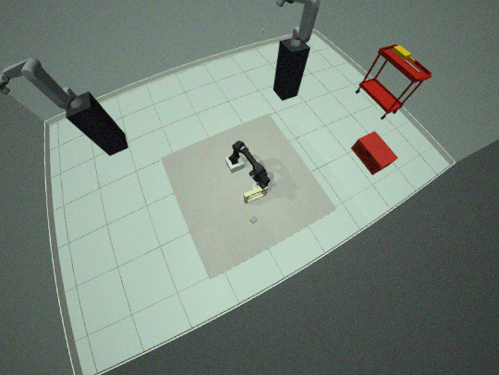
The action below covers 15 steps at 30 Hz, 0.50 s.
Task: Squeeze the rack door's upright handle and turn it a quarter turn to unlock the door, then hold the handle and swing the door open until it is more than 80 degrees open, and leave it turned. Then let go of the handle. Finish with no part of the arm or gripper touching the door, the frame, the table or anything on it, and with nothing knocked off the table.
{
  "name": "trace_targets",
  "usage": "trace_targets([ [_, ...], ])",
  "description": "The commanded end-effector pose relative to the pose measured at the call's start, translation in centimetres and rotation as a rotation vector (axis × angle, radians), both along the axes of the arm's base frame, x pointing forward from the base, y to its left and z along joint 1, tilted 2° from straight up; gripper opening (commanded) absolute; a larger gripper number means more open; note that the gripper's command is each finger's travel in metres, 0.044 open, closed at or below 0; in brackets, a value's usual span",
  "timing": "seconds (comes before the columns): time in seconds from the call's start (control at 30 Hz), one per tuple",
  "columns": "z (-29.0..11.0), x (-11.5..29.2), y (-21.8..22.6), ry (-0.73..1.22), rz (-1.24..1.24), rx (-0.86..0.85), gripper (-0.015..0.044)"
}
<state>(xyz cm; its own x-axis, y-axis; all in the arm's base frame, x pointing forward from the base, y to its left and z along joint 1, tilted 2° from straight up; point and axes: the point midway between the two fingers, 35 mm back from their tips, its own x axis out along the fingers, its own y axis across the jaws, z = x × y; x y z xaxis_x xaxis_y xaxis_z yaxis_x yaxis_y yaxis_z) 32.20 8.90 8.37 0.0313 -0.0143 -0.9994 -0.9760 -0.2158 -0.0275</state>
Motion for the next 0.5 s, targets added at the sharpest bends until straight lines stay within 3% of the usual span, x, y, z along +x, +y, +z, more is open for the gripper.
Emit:
trace_targets([
  [0.0, -0.08, 0.05, -0.09, -0.001, 0.081, -0.008, 0.0012],
  [0.2, -0.08, 0.05, -0.09, -0.001, 0.081, -0.008, 0.0012],
  [0.47, -0.08, 0.05, -0.09, -0.001, 0.081, -0.008, 0.0222],
])
